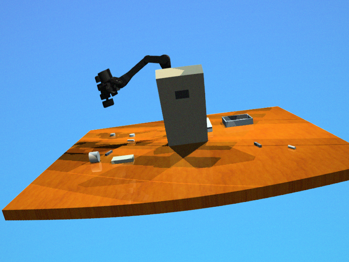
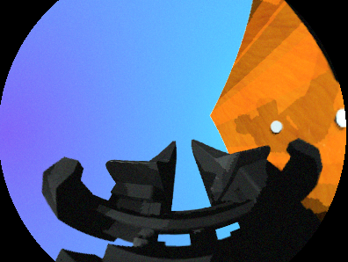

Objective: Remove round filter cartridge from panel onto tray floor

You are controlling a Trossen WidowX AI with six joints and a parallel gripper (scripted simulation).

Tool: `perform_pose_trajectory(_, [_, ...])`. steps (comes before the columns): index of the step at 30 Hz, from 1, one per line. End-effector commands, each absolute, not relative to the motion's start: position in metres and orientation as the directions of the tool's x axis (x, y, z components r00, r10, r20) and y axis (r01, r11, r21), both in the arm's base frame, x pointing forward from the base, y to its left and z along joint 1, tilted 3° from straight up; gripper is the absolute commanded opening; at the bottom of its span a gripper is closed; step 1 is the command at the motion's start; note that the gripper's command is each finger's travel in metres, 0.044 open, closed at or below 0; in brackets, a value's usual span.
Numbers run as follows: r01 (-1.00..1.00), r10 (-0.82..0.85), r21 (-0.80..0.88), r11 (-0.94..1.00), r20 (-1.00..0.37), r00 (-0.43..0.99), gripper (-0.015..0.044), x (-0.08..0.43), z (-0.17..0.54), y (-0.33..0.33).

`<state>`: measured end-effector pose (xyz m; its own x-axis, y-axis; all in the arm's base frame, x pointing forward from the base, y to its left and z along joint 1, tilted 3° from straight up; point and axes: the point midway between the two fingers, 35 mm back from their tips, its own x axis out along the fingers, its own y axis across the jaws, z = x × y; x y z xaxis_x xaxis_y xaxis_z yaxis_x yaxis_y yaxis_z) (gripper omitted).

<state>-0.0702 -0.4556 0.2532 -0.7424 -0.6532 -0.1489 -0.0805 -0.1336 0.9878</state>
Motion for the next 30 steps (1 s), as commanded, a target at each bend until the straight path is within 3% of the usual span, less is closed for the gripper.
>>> perform_pose_trajectory(1, [0.181,-0.802,0.925,-0.334,-0.178,-0.57,0.0095,0.003,0.269,-0.452])
perform_pose_trajectory(10, [0.611,-0.925,0.698,-0.372,-0.228,-0.303,0.0095,0.097,0.282,-0.421])
perform_pose_trajectory(17, [0.931,-0.96,0.354,-0.09,-0.279,0.013,0.0095,0.186,0.295,-0.369])
perform_pose_trajectory(23, [0.97,-0.917,0.07,0.231,-0.317,0.241,0.0095,0.239,0.302,-0.317])
perform_pose_trajectory(30, [0.771,-0.797,-0.254,0.584,-0.362,0.484,0.0095,0.284,0.309,-0.246])
